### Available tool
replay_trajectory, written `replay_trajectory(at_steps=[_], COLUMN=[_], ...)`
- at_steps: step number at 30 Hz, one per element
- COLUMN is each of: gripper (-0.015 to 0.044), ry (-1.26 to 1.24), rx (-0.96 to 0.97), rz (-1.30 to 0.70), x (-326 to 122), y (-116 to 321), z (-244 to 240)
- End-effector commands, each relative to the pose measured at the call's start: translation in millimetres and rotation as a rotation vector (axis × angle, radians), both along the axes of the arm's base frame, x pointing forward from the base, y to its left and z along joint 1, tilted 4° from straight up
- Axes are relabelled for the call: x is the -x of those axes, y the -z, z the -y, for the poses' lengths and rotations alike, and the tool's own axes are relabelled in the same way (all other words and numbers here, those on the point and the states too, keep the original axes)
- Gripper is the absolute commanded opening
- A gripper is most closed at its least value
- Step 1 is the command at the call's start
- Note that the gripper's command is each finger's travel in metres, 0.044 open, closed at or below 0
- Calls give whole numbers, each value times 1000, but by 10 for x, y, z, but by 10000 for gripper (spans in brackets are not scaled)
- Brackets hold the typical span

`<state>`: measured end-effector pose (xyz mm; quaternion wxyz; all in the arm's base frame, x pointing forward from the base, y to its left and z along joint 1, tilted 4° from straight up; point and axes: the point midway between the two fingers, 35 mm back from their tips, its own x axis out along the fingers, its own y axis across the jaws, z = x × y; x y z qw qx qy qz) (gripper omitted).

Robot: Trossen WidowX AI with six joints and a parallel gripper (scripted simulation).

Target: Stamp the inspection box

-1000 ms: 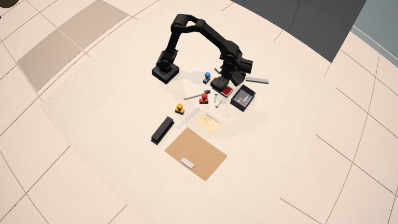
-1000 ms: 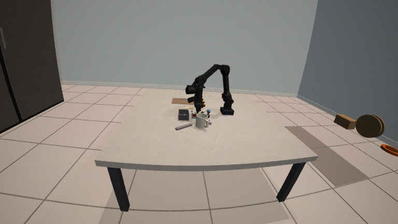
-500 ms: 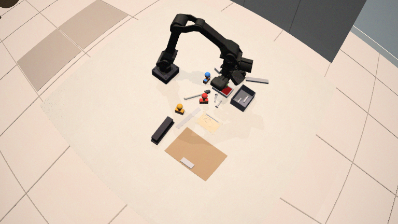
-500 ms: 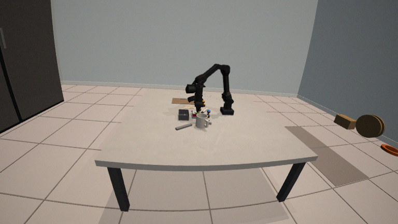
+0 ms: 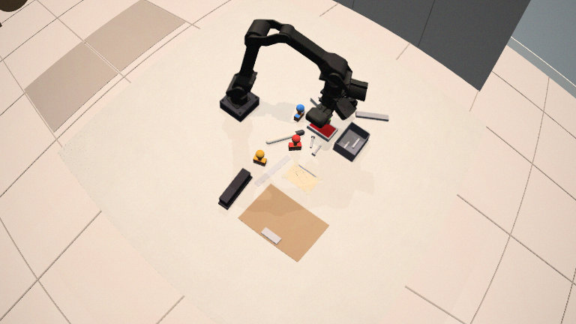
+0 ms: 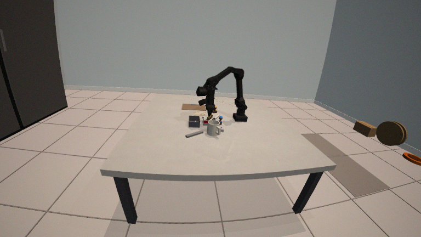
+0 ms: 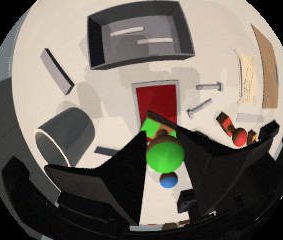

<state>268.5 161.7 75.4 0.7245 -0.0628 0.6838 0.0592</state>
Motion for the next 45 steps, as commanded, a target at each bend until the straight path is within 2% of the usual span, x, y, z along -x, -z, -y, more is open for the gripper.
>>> replay_trajectory(at_steps=[1, 17, 45], gripper=[0, 0, 0], ry=[5, 27, 985], rx=[-3, -5, -62], rz=[3, 4, 51], x=[-1, 1, -683], y=[-77, -298, -409], z=[-10, 10, 1201])
